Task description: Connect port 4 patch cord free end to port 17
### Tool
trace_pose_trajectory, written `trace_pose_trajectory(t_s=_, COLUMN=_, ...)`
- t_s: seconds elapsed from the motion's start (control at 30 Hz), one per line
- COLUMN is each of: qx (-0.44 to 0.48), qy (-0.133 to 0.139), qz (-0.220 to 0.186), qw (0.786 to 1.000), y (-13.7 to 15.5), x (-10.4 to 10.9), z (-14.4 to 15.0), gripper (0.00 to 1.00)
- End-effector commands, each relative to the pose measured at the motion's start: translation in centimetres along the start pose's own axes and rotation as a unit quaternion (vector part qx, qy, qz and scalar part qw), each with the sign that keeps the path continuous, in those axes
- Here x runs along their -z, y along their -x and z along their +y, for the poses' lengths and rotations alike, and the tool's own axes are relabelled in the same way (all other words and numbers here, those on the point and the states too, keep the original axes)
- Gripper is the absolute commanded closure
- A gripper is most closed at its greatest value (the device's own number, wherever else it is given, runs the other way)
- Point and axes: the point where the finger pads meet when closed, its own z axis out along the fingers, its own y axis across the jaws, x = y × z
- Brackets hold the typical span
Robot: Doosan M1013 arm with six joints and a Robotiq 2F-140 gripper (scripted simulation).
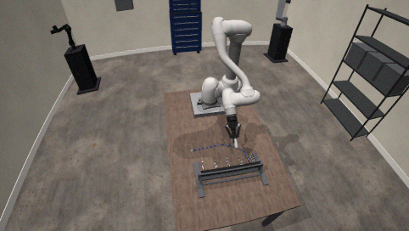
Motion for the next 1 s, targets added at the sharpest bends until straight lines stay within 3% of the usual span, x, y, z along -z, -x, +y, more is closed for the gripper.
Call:
trace_pose_trajectory(t_s=0.0, qx=-0.003, qy=0.0, qz=0.002, qw=1.0, y=-0.2, x=-3.4, z=0.3, gripper=1.0)
trace_pose_trajectory(t_s=0.27, qx=-0.003, qy=0.0, qz=0.002, qw=1.0, y=-0.2, x=-9.4, z=0.3, gripper=1.0)
trace_pose_trajectory(t_s=0.5, qx=-0.003, qy=0.0, qz=0.002, qw=1.0, y=-0.2, x=-10.7, z=0.3, gripper=1.0)
trace_pose_trajectory(t_s=0.97, qx=-0.003, qy=0.0, qz=0.002, qw=1.0, y=-0.2, x=-10.7, z=0.3, gripper=1.0)
